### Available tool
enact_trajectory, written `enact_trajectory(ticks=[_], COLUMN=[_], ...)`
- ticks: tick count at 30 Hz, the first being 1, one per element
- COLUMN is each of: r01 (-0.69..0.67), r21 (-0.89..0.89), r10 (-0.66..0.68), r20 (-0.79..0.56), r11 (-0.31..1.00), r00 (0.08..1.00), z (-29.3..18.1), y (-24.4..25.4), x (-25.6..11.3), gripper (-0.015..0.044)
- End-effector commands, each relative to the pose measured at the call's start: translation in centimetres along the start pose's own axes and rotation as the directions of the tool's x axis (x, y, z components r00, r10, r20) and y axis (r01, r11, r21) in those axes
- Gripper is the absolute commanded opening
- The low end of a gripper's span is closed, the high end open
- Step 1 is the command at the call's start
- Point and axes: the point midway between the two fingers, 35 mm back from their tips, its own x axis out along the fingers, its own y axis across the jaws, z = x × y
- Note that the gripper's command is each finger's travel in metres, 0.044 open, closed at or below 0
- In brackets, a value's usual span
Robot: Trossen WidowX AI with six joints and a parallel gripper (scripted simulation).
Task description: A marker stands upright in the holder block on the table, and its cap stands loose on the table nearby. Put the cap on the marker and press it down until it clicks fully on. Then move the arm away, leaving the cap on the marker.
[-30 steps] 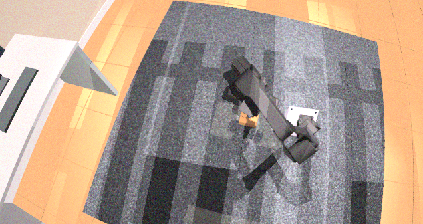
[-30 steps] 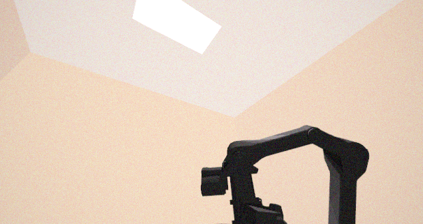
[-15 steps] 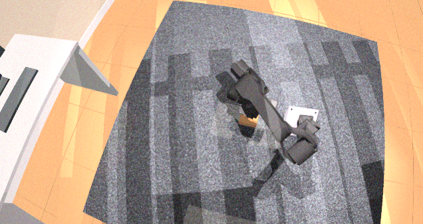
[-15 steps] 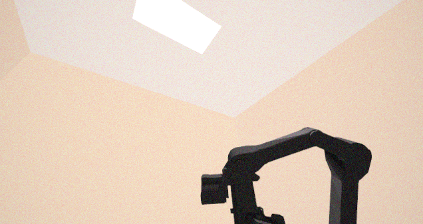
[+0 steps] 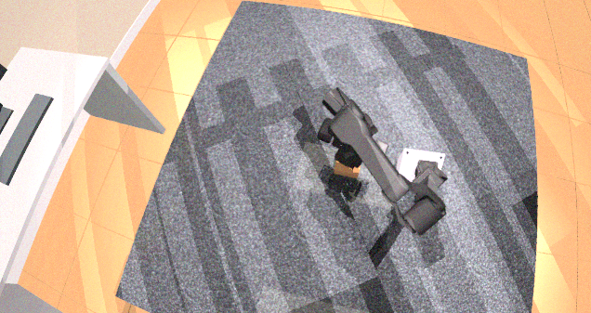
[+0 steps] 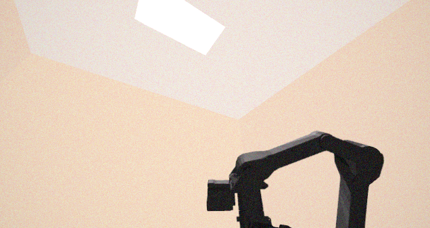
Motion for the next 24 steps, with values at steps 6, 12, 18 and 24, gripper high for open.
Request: enact_trajectory(ticks=[6, 12, 18, 24], r01=[-0.028, -0.028, -0.028, -0.028], r21=[-0.002, -0.002, -0.002, -0.002], r10=[0.028, 0.028, 0.028, 0.028], r20=[0.019, 0.019, 0.019, 0.02], r11=[1.0, 1.0, 1.0, 1.0], r00=[0.999, 0.999, 0.999, 0.999], z=[0.1, 0.0, 0.0, 0.1], y=[0.3, 0.3, 0.3, 0.4], x=[2.9, 3.8, 4.8, 5.7], gripper=[0.0, 0.0, 0.0, 0.0])
